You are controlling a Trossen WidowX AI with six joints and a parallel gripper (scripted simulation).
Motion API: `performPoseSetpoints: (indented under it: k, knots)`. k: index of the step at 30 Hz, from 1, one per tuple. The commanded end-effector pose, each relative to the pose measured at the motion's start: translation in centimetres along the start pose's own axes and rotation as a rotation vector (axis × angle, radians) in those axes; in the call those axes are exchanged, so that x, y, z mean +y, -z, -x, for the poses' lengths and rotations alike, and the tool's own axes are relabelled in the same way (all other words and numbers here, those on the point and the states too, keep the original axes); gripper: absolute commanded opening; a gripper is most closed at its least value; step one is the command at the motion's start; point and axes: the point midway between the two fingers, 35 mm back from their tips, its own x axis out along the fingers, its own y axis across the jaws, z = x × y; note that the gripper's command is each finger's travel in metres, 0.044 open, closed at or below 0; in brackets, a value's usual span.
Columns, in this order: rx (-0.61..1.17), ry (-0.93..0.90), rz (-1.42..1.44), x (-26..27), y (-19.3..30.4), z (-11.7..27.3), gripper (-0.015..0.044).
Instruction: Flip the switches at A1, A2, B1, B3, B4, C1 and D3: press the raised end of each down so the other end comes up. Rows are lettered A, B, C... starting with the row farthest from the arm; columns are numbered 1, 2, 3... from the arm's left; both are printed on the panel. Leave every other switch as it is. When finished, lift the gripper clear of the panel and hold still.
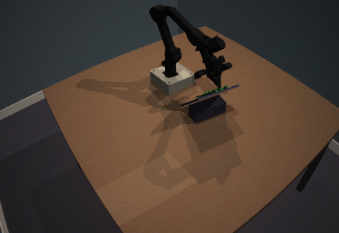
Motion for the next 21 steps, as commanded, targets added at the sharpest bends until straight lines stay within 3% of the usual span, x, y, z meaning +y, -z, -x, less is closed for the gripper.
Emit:
performPoseSetpoints:
  k: [1,21]
  knots:
    - [0.004,-0.004,0.007,0.06,0.1,-0.09,0.0]
    - [0.004,-0.004,0.007,0.06,0.11,-0.36,0.0]
